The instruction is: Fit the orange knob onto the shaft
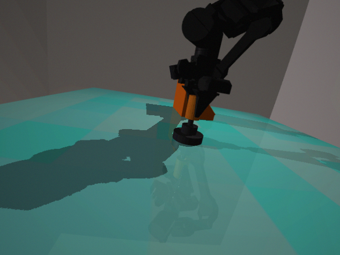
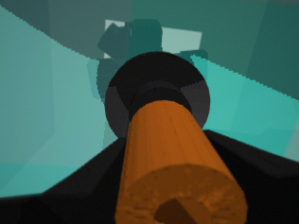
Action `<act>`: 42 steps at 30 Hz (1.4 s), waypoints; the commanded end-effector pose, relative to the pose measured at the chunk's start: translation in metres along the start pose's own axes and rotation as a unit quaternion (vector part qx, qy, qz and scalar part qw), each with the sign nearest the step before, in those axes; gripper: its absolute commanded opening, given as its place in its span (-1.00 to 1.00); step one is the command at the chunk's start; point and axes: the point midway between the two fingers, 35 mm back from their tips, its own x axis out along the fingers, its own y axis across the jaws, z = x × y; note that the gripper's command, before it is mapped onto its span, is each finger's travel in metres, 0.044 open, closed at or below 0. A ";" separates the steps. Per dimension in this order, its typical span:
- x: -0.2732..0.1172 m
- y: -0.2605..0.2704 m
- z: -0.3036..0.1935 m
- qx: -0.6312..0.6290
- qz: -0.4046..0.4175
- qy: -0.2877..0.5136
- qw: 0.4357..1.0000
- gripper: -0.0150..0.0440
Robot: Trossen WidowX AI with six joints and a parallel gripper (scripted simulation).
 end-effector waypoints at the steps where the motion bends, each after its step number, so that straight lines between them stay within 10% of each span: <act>1: -0.003 0.001 0.000 0.025 0.003 0.000 1.000 -0.49; 42: 0.000 -0.001 0.001 0.206 0.003 0.001 0.978 -0.49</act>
